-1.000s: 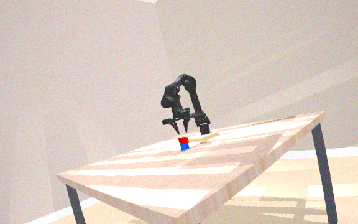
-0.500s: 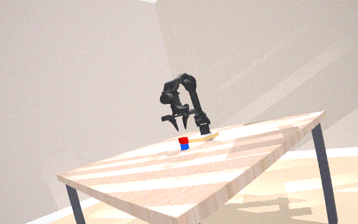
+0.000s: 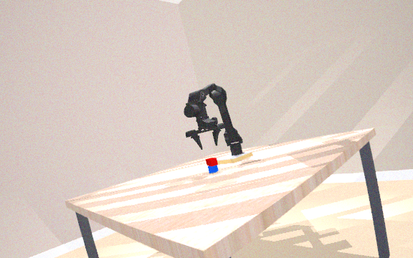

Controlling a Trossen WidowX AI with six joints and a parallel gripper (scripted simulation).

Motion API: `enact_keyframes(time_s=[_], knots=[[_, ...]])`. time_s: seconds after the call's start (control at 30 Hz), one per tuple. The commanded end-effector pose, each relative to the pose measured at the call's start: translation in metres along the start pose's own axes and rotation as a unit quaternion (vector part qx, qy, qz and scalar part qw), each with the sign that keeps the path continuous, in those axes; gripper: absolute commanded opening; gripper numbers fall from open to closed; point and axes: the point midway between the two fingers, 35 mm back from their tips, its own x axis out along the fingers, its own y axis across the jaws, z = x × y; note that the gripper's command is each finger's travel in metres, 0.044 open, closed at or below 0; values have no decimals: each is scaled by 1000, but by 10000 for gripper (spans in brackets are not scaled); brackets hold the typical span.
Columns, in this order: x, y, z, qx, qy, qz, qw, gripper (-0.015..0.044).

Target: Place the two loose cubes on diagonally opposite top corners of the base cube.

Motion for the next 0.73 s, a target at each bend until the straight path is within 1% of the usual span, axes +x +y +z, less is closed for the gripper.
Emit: enact_keyframes(time_s=[0.0, 0.1, 0.27, 0.33, 0.7], knots=[[-3, 0, 0, 0, -1, -1, 1000, 400], [-1, 14, 15, 0, -1, 1, 1000, 400], [-3, 72, 58, 0, -3, 4, 1000, 400], [-4, 88, 67, 0, -4, 5, 1000, 400], [-4, 90, 68, 0, -4, 5, 1000, 400]])
